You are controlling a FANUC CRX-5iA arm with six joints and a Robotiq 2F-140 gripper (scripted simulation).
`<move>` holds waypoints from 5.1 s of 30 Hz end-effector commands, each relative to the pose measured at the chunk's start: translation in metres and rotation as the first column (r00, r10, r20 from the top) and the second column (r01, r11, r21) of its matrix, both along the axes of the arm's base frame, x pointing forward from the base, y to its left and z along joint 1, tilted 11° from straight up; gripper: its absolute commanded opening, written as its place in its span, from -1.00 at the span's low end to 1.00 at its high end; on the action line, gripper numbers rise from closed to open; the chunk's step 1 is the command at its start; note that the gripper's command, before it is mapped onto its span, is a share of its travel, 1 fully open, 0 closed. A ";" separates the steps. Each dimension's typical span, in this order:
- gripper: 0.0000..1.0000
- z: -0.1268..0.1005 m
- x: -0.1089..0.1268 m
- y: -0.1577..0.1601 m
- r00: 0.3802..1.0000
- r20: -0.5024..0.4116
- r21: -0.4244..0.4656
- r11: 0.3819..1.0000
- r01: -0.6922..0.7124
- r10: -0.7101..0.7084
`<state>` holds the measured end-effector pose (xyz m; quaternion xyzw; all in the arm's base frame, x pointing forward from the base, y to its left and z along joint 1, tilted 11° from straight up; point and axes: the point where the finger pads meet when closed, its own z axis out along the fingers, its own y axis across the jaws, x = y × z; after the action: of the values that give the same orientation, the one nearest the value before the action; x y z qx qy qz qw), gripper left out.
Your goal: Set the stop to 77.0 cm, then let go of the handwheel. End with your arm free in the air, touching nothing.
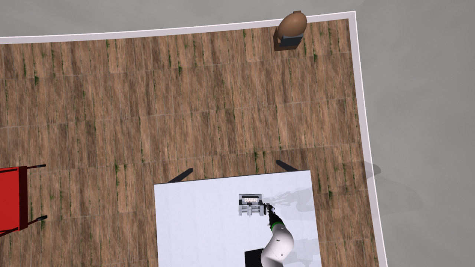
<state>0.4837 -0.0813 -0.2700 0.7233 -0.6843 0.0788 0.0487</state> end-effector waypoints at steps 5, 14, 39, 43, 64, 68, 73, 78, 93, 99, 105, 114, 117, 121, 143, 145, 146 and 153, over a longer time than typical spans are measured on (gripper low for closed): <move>-0.92 0.002 0.003 0.000 1.000 -0.002 0.001 1.000 0.000 0.000; -0.92 0.004 0.006 0.001 1.000 -0.002 0.001 1.000 0.000 0.000; -0.92 0.014 0.015 0.003 1.000 -0.002 0.001 1.000 0.000 0.000; -0.92 0.017 0.016 0.004 1.000 -0.002 0.001 1.000 0.000 0.000; -0.92 0.032 0.017 0.007 1.000 -0.002 0.001 1.000 0.000 0.000; -0.92 0.036 0.016 0.007 1.000 -0.002 0.001 1.000 0.000 0.000; -0.92 0.040 0.014 0.008 1.000 -0.002 0.001 1.000 0.000 0.000; -0.92 0.043 0.012 0.009 1.000 -0.002 0.001 1.000 0.000 0.000; -0.92 0.050 0.006 0.009 1.000 -0.002 0.001 1.000 0.000 0.000; -0.92 0.051 0.004 0.010 1.000 -0.002 0.001 1.000 0.000 0.000; -0.92 0.052 0.001 0.010 1.000 -0.002 0.001 1.000 0.000 0.000; -0.92 0.054 -0.001 0.010 1.000 -0.002 0.001 1.000 0.000 0.000; -0.92 0.054 -0.002 0.010 1.000 -0.002 0.001 1.000 0.000 0.000; -0.92 0.054 -0.003 0.010 1.000 -0.002 0.001 1.000 0.000 0.000; -0.92 0.055 -0.007 0.010 1.000 -0.002 0.001 1.000 0.000 0.000; -0.92 0.055 -0.007 0.010 1.000 -0.002 0.001 1.000 0.000 0.000; -0.92 0.055 -0.007 0.010 1.000 -0.002 0.001 1.000 0.000 0.000; -0.92 0.055 -0.007 0.010 1.000 -0.002 0.001 1.000 0.000 0.000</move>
<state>0.4767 -0.0716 -0.2148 0.7234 -0.6843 0.0779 0.0490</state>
